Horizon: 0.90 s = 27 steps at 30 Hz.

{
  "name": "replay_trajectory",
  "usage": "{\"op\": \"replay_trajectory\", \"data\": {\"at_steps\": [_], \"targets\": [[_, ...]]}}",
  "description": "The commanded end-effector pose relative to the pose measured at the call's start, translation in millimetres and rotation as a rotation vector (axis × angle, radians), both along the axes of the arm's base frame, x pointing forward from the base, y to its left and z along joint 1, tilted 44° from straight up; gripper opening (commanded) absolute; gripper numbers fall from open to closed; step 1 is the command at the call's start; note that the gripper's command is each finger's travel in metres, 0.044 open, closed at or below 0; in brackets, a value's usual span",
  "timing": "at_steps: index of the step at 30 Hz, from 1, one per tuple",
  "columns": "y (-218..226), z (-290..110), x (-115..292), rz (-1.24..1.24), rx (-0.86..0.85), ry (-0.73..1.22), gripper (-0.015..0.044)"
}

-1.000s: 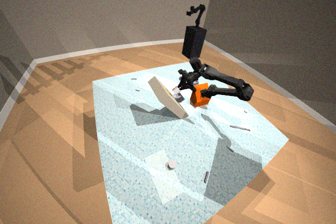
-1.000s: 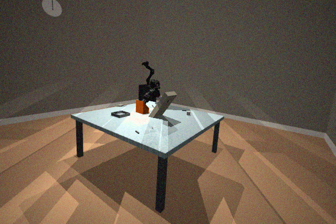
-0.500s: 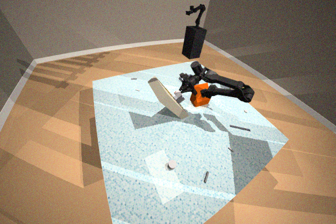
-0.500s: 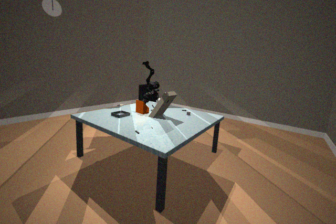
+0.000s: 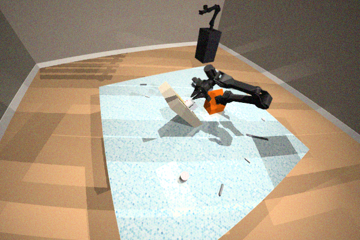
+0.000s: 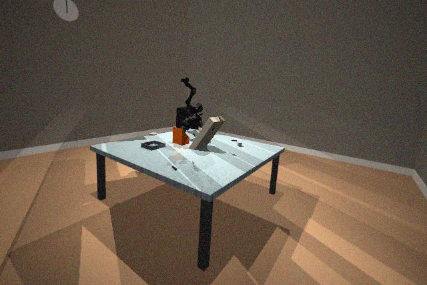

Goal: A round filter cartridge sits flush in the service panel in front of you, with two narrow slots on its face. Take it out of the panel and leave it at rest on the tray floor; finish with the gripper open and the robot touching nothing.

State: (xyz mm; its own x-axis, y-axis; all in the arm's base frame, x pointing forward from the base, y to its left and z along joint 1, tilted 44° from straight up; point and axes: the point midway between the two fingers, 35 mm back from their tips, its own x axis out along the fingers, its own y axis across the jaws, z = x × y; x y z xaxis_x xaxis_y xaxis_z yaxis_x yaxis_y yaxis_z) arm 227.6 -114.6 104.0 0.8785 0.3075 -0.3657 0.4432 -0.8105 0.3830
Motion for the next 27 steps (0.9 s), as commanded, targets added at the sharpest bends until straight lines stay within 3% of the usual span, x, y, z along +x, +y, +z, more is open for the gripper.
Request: {"op": "replay_trajectory", "data": {"at_steps": [1,7,19,23,27], "targets": [[-25.1,25.6,13.7,-0.001,-0.018,-0.011,0.009],[-42.6,44.0,23.1,-0.001,-0.018,-0.011,0.009],[-91.7,95.7,10.2,-0.003,-0.024,-0.012,0.0405],[-83.7,83.9,10.3,0.102,-0.203,-0.041,0.0305],[-69.7,65.3,9.2,0.289,-0.484,-0.102,0.0305]]}}
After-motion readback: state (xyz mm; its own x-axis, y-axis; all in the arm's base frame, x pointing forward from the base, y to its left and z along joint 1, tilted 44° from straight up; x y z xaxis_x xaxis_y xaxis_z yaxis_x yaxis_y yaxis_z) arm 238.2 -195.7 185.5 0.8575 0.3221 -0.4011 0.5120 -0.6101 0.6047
